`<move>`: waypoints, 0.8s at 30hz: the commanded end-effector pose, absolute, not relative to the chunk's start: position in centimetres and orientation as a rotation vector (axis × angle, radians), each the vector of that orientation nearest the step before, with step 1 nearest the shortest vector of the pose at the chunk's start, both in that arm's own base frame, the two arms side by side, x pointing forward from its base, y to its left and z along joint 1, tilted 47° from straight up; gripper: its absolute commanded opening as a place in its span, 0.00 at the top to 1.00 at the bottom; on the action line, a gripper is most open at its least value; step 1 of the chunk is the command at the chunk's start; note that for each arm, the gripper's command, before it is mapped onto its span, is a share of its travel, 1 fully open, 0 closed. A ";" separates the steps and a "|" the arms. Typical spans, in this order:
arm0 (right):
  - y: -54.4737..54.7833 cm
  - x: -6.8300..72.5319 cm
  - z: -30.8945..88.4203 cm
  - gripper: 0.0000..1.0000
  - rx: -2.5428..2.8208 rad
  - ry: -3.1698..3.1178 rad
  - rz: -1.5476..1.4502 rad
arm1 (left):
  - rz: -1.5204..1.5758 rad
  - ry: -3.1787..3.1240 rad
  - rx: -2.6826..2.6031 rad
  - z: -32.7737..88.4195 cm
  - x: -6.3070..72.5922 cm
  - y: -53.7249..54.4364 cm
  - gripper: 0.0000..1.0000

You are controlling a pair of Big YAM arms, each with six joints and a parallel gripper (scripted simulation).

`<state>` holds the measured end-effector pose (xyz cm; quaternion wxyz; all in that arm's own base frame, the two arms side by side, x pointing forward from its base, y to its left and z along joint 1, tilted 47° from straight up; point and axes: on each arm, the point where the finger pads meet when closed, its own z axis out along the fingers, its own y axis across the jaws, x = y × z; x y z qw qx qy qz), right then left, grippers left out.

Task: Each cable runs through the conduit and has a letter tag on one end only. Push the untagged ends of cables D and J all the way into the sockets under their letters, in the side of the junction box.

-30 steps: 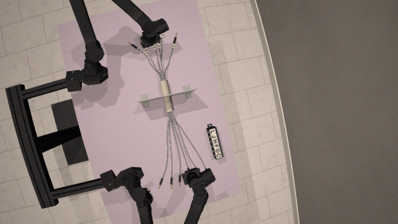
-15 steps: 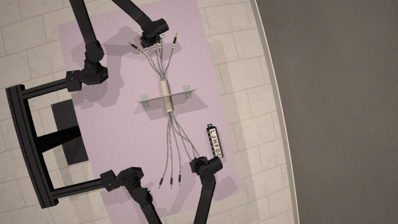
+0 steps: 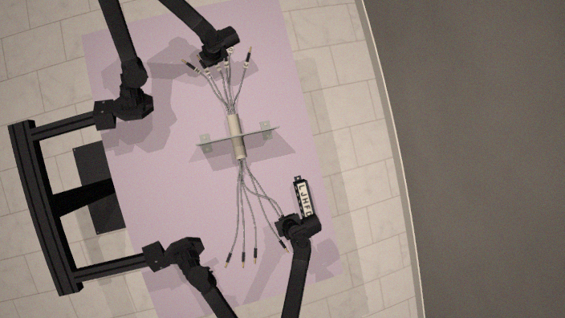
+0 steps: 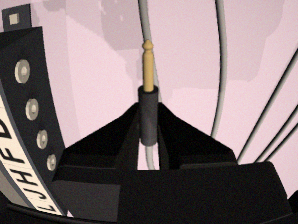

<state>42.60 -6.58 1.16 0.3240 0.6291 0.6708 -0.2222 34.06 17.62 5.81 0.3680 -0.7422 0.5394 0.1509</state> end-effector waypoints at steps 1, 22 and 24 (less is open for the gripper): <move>-6.8 42.9 1.0 0.95 1.510 1.911 -0.655 | 0.375 1.387 -1.896 6.1 34.4 17.5 0.95; -7.0 41.8 0.6 0.95 0.674 2.495 -0.991 | 0.375 1.387 -1.896 6.1 34.4 17.5 0.95; -6.9 41.8 0.8 0.95 0.620 2.517 -1.004 | 0.375 1.387 -1.896 6.1 34.4 17.5 0.95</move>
